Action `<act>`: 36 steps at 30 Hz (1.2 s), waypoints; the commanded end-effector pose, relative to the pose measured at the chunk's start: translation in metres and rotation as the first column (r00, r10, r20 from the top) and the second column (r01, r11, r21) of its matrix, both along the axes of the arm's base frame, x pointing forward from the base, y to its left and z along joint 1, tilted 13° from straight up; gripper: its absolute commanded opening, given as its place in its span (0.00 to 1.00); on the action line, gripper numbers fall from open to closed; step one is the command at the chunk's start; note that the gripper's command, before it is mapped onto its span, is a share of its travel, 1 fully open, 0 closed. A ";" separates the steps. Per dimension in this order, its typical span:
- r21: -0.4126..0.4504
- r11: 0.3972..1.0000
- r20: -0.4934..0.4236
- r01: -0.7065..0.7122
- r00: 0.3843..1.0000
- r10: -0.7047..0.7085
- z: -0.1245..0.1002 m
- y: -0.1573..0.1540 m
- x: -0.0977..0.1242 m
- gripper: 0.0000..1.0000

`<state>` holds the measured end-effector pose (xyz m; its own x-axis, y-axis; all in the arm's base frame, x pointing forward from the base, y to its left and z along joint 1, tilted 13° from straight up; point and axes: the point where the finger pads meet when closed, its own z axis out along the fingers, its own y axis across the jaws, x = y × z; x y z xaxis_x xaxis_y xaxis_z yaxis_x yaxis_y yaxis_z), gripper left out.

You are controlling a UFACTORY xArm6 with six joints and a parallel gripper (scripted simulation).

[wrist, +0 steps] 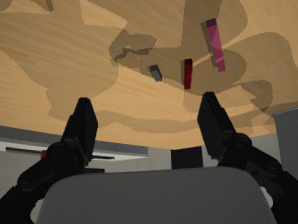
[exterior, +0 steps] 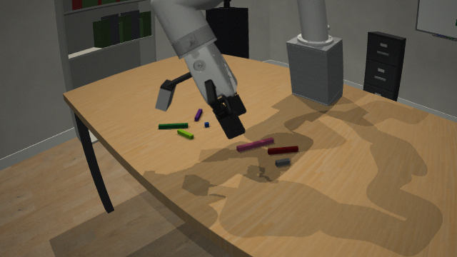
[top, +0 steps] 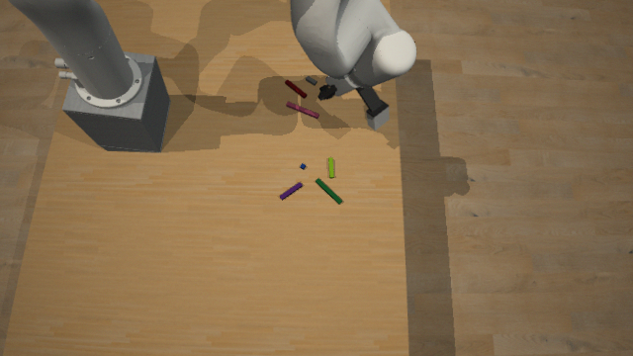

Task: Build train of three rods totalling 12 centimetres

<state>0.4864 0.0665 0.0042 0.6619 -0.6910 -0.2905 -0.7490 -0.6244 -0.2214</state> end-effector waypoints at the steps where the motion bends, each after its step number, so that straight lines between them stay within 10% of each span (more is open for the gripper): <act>1: -0.010 0.986 0.005 0.166 0.986 -0.166 -0.005 -0.024 0.002 1.00; 17: -0.054 0.756 -0.007 0.653 0.756 -0.654 -0.026 -0.115 -0.018 1.00; 36: -0.138 0.102 0.037 0.985 0.108 -0.993 -0.046 -0.240 -0.102 1.00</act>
